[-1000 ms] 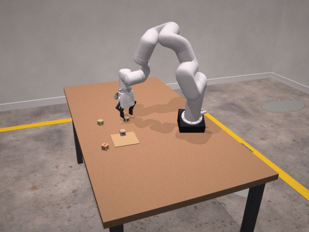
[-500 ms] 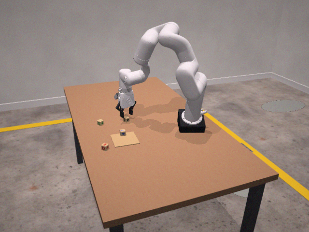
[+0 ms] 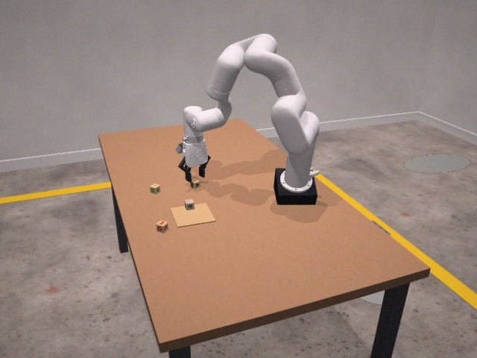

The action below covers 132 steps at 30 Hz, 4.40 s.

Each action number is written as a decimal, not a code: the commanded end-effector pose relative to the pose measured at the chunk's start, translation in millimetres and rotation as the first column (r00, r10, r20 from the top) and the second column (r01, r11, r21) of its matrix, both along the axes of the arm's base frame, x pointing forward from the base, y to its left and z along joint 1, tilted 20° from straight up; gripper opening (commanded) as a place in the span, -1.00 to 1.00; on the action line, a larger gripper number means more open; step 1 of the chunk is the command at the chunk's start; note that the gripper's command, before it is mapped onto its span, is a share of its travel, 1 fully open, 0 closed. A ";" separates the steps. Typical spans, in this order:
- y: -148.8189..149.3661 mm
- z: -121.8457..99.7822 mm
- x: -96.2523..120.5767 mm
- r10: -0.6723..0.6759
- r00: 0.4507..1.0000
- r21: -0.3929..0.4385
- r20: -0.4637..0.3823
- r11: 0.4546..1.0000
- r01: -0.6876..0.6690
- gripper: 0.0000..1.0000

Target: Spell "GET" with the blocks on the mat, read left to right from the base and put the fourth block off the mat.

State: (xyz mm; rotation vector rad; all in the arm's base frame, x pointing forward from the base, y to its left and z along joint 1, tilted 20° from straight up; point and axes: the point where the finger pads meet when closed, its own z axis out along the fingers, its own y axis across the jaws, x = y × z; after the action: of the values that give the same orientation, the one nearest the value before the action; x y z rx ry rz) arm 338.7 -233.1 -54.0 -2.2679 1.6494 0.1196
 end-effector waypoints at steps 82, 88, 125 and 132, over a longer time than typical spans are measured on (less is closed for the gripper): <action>7.6 -31.5 6.1 -0.002 1.000 -0.003 0.002 1.000 0.002 0.37; 7.6 -31.5 6.1 -0.002 1.000 -0.003 0.002 1.000 0.002 0.37; 7.6 -31.5 6.1 -0.002 1.000 -0.003 0.002 1.000 0.002 -0.05; 7.6 -31.5 6.1 -0.002 1.000 -0.003 0.002 1.000 0.002 -0.47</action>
State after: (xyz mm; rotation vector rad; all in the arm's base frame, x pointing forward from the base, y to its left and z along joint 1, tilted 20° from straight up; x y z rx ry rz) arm 343.9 -223.8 -86.5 -2.2679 1.6495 0.1194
